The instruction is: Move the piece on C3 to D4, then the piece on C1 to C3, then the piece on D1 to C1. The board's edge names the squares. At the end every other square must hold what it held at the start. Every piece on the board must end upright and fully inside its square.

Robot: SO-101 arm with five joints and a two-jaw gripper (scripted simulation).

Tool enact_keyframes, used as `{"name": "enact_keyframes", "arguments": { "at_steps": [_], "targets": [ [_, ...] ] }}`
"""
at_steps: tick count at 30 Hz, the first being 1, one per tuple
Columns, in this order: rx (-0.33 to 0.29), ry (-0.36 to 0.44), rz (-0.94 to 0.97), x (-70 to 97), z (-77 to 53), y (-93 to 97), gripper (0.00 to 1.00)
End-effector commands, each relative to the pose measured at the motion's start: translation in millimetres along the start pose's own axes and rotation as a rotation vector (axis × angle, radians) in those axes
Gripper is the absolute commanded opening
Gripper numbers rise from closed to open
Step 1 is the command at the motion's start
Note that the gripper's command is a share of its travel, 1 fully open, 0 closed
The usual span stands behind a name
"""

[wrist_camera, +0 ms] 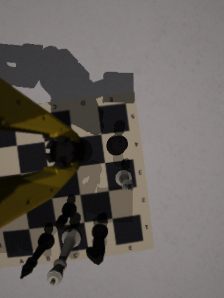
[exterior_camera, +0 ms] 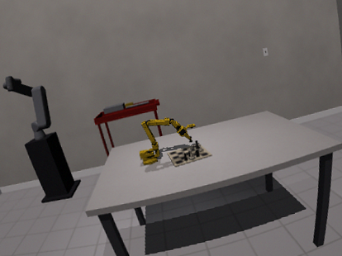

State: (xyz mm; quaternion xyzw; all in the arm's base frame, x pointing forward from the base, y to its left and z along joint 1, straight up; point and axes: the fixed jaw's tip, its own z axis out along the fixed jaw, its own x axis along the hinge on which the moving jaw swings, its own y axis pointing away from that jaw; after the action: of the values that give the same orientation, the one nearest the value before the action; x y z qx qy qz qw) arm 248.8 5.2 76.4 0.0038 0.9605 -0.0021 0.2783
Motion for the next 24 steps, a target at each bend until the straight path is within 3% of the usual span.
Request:
{"name": "enact_keyframes", "arguments": {
  "at_steps": [1,24],
  "targets": [
    [-0.007,0.014,-0.016,6.3,7.0,3.0,0.00],
    [-0.007,0.015,-0.016,22.9,34.5,3.0,0.00]
  ]
}}
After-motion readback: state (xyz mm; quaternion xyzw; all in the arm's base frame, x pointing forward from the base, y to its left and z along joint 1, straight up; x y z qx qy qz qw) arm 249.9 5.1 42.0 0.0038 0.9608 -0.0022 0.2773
